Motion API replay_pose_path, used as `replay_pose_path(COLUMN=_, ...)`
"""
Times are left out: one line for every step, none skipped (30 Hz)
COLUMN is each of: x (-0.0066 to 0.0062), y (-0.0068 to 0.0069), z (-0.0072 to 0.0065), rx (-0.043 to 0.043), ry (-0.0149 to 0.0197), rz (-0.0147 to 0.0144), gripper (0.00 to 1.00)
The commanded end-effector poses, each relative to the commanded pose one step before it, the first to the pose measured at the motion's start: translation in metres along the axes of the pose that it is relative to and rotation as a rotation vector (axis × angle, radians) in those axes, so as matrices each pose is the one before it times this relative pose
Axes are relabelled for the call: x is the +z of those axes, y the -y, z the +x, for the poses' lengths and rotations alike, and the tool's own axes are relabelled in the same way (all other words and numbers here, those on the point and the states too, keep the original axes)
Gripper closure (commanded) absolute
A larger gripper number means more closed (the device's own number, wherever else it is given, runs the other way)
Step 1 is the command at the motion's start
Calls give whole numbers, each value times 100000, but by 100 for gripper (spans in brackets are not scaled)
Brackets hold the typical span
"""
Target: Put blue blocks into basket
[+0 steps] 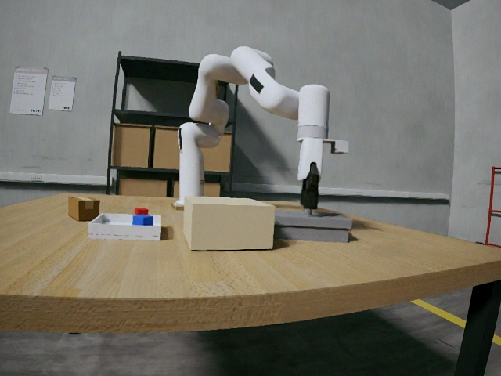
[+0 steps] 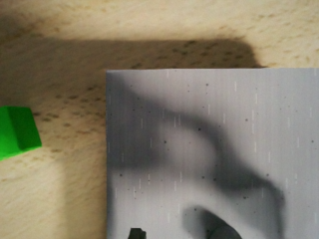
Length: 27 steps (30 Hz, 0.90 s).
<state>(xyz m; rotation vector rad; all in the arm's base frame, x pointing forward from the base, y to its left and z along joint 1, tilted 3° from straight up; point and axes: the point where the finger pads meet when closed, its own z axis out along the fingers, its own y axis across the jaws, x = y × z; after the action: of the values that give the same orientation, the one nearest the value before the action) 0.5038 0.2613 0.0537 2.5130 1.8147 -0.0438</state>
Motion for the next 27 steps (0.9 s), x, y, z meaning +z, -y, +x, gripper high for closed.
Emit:
replay_pose_path(x=-1070, y=-128, z=130, rx=12, ry=-447, rz=-419, gripper=0)
replay_pose_path(x=-234, y=0, z=0, rx=0, ry=0, rz=0, gripper=0)
replay_pose_path(x=-251, y=0, z=0, rx=0, ry=0, rz=0, gripper=0)
replay_pose_path(x=-266, y=0, z=0, rx=0, ry=0, rz=0, gripper=0)
replay_pose_path(x=-281, y=0, z=0, rx=0, ry=0, rz=0, gripper=0)
replay_pose_path(x=-294, y=0, z=0, rx=0, ry=0, rz=0, gripper=0)
replay_pose_path(x=-306, y=0, z=0, rx=0, ry=0, rz=0, gripper=0)
replay_pose_path(x=-317, y=0, z=0, rx=0, ry=0, rz=0, gripper=0)
replay_pose_path(x=-325, y=0, z=0, rx=0, ry=0, rz=0, gripper=0)
replay_pose_path(x=0, y=0, z=0, rx=0, ry=0, rz=0, gripper=0)
replay_pose_path(x=0, y=0, z=0, rx=0, ry=0, rz=0, gripper=0)
replay_pose_path(x=-333, y=0, z=0, rx=0, ry=0, rz=0, gripper=0)
replay_pose_path(x=-339, y=0, z=0, rx=0, ry=0, rz=0, gripper=0)
replay_pose_path(x=-344, y=0, z=0, rx=0, ry=0, rz=0, gripper=0)
replay_pose_path(x=-347, y=0, z=0, rx=0, ry=0, rz=0, gripper=0)
replay_pose_path(x=-349, y=0, z=0, rx=0, ry=0, rz=0, gripper=0)
replay_pose_path(x=-349, y=0, z=0, rx=0, ry=0, rz=0, gripper=0)
replay_pose_path(x=-347, y=0, z=0, rx=0, ry=0, rz=0, gripper=0)
replay_pose_path(x=-344, y=0, z=0, rx=0, ry=0, rz=0, gripper=0)
replay_pose_path(x=-340, y=0, z=0, rx=0, ry=0, rz=0, gripper=0)
replay_pose_path(x=-333, y=0, z=0, rx=0, ry=0, rz=0, gripper=0)
replay_pose_path(x=-326, y=0, z=0, rx=0, ry=0, rz=0, gripper=0)
replay_pose_path(x=-318, y=0, z=0, rx=0, ry=0, rz=0, gripper=0)
replay_pose_path(x=-308, y=0, z=0, rx=0, ry=0, rz=0, gripper=0)
replay_pose_path(x=-297, y=0, z=0, rx=0, ry=0, rz=0, gripper=0)
replay_pose_path(x=-285, y=0, z=0, rx=0, ry=0, rz=0, gripper=0)
replay_pose_path(x=0, y=0, z=0, rx=0, ry=0, rz=0, gripper=0)
